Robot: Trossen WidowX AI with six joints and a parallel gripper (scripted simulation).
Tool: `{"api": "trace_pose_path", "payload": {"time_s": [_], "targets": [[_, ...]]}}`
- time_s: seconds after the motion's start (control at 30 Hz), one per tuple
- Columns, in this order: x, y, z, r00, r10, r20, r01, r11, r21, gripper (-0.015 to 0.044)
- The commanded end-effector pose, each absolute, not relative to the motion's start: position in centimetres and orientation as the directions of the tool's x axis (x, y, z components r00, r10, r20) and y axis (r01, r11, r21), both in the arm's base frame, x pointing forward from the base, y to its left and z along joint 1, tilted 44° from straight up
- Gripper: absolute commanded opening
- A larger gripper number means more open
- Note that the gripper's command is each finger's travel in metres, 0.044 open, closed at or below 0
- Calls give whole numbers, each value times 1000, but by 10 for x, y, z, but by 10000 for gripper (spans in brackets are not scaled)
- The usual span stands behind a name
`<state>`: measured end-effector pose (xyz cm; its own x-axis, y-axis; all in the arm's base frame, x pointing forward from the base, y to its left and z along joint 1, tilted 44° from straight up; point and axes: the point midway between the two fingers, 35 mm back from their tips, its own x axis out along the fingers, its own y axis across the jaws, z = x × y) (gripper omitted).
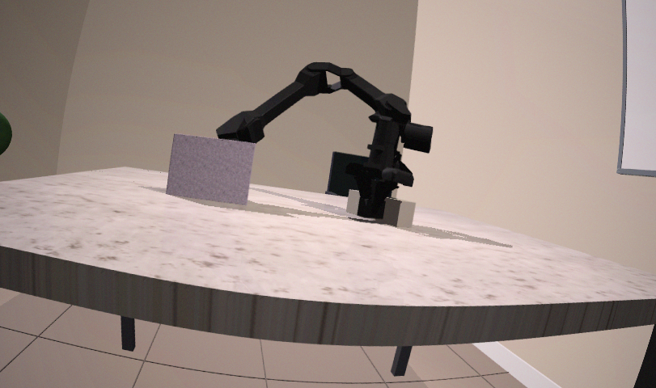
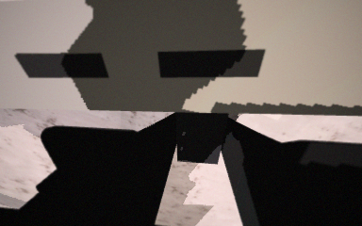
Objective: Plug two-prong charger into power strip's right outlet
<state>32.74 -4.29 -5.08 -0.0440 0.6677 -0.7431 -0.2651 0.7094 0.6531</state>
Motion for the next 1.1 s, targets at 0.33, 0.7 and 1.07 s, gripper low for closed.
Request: {"api": "trace_pose_path", "payload": {"time_s": [0.33, 0.7, 1.07], "targets": [[328, -43, -51, -43, 668, -743, -265, 709, 653, 105], [328, -43, -51, -43, 668, -743, -265, 709, 653, 394], [325, -44, -51, -39, 668, -743, -270, 709, 652, 440]]}}
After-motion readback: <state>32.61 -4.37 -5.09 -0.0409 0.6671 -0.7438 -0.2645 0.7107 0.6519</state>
